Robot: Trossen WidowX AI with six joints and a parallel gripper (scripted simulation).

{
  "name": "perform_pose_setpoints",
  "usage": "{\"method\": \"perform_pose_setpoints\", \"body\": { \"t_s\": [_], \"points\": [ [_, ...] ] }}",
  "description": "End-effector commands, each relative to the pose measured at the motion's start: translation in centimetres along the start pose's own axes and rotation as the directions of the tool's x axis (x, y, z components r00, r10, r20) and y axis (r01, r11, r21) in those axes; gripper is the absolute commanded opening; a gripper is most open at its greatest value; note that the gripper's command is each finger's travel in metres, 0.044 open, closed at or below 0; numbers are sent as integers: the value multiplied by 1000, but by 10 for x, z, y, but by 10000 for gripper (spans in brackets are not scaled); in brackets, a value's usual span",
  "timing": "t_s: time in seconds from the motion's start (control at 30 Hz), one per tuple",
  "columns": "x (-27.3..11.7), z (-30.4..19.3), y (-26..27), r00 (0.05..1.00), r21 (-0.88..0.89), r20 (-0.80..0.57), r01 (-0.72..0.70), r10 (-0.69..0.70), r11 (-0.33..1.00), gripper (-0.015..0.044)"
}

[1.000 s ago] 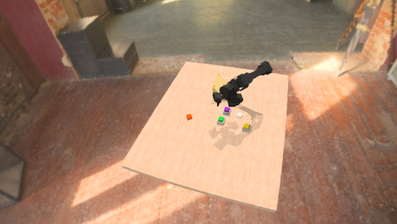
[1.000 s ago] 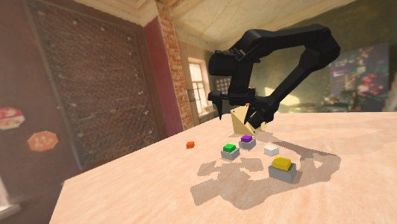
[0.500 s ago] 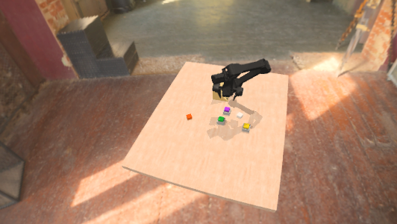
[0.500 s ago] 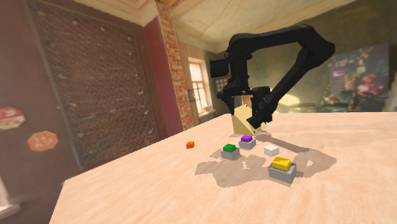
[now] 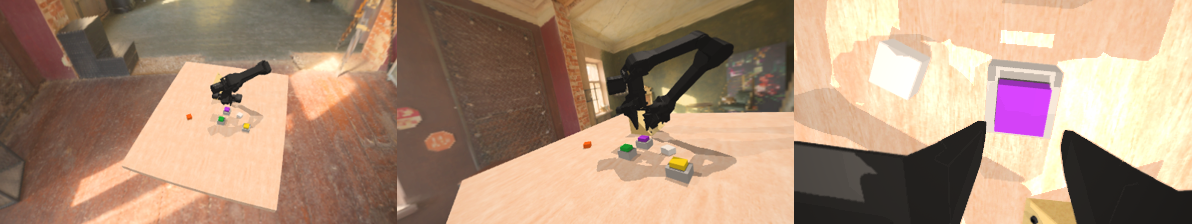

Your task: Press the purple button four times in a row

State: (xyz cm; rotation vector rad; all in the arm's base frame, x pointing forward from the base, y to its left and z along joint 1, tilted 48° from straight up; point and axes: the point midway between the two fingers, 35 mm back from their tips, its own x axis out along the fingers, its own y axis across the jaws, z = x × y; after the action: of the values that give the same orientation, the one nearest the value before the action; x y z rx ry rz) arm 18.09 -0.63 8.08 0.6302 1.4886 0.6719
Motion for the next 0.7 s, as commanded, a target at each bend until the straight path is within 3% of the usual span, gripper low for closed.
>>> {"method": "perform_pose_setpoints", "body": {
  "t_s": [0.0, 0.67],
  "points": [
    [3, 0, 0, 1000, 6, 1, -5, 5, 1000, 20],
    [19, 0, 0, 1000, 6, 1, -4, 4, 1000, 20]
  ]
}}
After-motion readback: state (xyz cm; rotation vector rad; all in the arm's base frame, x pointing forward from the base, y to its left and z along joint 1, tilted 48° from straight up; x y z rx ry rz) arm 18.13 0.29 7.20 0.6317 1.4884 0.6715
